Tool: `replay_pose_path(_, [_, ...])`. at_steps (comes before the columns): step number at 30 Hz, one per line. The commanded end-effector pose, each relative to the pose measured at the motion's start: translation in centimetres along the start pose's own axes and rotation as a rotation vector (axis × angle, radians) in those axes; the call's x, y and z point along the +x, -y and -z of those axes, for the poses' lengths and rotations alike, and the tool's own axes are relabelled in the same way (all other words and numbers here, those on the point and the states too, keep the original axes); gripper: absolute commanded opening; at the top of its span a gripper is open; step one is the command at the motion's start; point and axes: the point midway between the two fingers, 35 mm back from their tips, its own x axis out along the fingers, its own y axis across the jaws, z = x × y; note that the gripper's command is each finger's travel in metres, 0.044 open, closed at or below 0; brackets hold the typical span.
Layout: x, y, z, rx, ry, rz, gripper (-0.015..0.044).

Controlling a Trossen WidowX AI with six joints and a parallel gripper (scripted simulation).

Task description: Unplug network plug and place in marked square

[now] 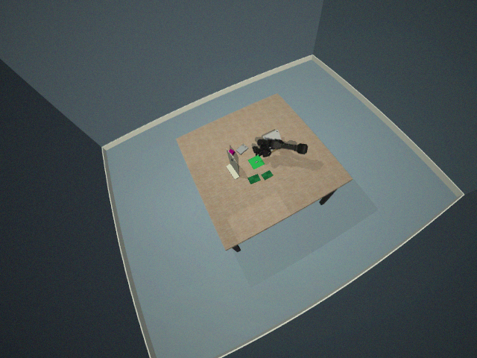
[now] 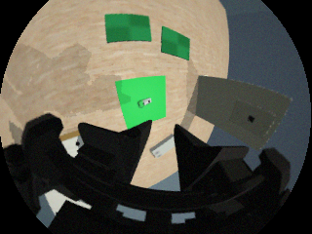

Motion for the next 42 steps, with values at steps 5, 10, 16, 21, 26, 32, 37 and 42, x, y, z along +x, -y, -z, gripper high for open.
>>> replay_pose_path(5, [-1.0,0.7,-0.2,-0.005,0.01,0.008,0.0156])
replay_pose_path(10, [-1.5,0.9,-0.2,-0.004,0.014,0.01,0.0156])
replay_pose_path(16, [-2.1,1.2,-0.3,-0.003,0.018,0.013,0.0156])
replay_pose_path(21, [-2.2,1.3,-0.1,0.003,0.008,0.006,0.0156])
replay_pose_path(26, [-3.2,2.2,-0.2,0.002,0.004,0.005,0.0156])
replay_pose_path(32, [-4.5,3.2,-0.2,0.001,0.001,0.004,0.0156])
replay_pose_path(37, [-5.7,4.0,-0.2,0.0,0.001,0.004,0.0156])
replay_pose_path(42, [-6.8,4.8,-0.2,0.0,0.002,0.005,0.0156])
